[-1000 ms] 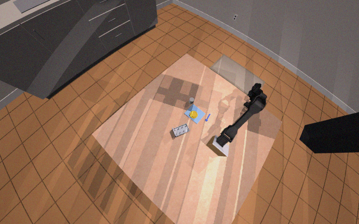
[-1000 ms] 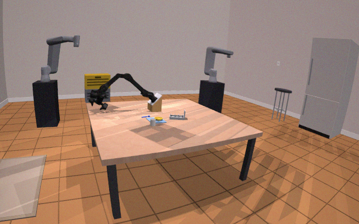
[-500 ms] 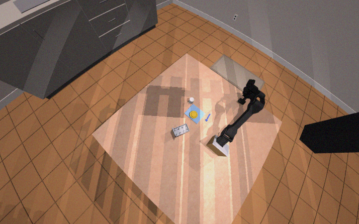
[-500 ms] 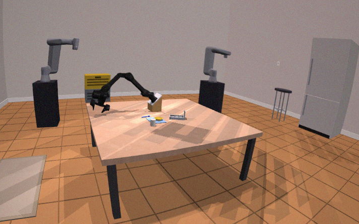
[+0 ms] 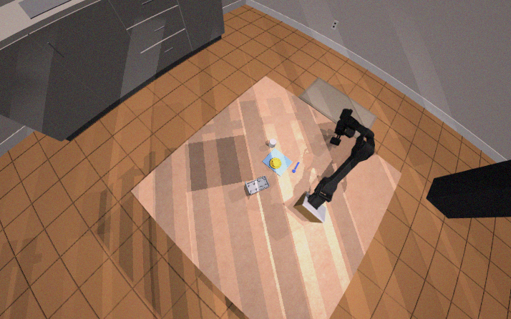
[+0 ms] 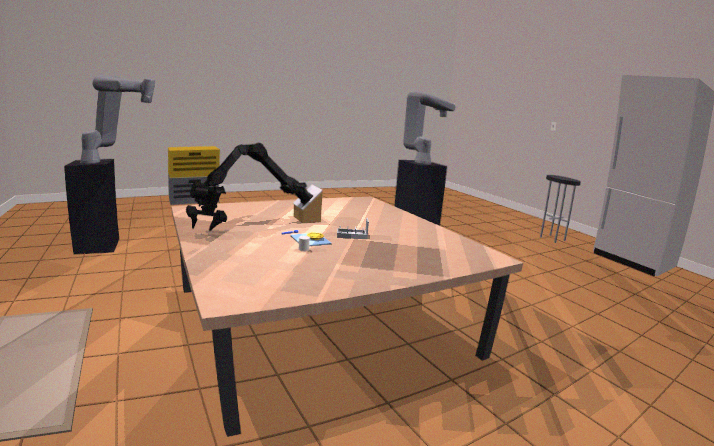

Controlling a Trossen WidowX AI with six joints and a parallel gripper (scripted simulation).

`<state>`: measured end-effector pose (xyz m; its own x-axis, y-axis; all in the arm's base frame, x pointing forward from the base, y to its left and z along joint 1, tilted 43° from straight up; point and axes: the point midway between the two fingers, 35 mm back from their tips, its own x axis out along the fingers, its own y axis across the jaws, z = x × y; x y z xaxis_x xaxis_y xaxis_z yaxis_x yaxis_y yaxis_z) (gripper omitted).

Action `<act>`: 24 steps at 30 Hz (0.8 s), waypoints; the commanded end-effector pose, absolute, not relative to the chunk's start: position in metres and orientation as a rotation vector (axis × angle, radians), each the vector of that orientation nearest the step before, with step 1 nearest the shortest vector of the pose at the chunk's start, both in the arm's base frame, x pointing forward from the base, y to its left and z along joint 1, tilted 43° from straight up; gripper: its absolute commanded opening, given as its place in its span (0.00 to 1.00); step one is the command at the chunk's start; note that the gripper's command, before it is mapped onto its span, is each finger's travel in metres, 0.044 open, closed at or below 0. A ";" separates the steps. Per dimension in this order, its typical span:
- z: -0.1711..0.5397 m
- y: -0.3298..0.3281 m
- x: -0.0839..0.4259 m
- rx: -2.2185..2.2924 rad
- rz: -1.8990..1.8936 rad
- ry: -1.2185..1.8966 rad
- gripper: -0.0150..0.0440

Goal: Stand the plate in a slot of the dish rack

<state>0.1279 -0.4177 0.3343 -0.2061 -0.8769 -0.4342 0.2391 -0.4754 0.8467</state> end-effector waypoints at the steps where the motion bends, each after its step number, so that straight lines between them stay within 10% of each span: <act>1: 0.326 -0.411 0.144 1.235 -1.772 -0.741 0.93; 24: 0.255 -0.348 0.242 1.002 -1.684 -0.056 0.93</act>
<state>0.2351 -0.3549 0.2683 -0.0186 -0.8290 -0.5590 0.7261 -0.3955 0.5624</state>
